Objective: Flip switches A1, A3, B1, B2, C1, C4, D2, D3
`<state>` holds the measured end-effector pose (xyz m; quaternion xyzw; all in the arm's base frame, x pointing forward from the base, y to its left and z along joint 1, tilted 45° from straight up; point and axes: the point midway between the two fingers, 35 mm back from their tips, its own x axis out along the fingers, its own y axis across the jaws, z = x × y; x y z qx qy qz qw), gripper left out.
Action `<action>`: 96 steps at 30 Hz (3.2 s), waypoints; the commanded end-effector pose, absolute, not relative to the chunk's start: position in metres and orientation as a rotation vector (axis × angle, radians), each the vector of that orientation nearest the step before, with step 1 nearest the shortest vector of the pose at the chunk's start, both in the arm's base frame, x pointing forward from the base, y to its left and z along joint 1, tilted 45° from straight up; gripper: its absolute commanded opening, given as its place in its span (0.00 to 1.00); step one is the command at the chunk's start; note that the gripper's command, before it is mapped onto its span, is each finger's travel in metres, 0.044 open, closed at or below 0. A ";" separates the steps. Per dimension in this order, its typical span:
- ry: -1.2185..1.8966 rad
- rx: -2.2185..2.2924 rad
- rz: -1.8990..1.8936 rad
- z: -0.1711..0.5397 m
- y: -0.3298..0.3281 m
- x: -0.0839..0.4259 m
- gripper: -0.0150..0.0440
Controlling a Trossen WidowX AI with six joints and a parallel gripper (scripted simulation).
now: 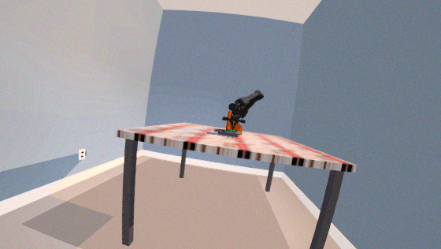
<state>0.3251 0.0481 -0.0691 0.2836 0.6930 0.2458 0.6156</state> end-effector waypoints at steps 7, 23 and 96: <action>1.596 0.661 0.565 -0.070 0.049 0.325 0.25; 1.596 0.661 0.565 -0.071 0.051 0.325 0.25; 1.598 0.663 0.565 -0.047 0.068 0.288 0.25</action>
